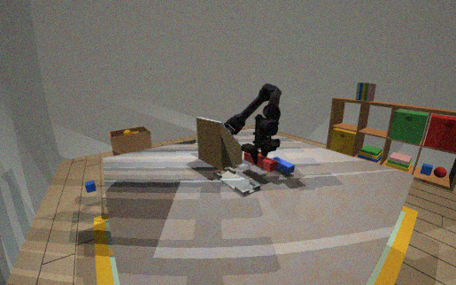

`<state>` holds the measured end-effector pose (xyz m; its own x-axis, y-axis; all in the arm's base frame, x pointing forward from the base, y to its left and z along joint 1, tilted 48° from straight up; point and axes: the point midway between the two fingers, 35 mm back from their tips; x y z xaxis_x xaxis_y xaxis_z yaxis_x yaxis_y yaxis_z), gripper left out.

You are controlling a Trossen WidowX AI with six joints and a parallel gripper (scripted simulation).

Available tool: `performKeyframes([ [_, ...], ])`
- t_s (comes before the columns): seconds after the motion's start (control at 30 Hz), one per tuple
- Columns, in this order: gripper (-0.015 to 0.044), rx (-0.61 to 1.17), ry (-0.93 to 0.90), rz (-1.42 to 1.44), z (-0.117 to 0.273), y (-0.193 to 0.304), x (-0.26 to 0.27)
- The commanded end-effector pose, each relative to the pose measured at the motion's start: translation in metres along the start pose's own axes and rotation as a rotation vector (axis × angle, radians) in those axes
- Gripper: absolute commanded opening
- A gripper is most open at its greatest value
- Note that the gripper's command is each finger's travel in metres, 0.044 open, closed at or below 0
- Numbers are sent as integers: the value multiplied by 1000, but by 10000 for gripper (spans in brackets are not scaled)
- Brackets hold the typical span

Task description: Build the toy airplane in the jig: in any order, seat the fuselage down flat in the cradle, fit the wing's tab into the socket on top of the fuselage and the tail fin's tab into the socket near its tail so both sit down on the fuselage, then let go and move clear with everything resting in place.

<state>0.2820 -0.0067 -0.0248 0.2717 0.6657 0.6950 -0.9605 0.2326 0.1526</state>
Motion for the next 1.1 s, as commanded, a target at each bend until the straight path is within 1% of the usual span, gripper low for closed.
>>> performKeyframes([
  [0.0, 0, -6, 3, 9, 17, -2, -1],
  [0.63, 0, 21, -27, 20, 73, 10, 3],
  [0.8, 0, 21, -27, 20, 73, 9, 1],
  [1.07, 0, 20, -25, 16, 62, 4, -22],
])
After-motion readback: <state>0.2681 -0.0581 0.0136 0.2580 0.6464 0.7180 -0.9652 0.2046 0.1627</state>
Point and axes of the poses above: the point midway between the two fingers, 35 mm back from their tips, its own z axis back along the fingers, its own x axis across the jaws, y = z × x, and after that the axes turned 8 degrees about -z, right-handed
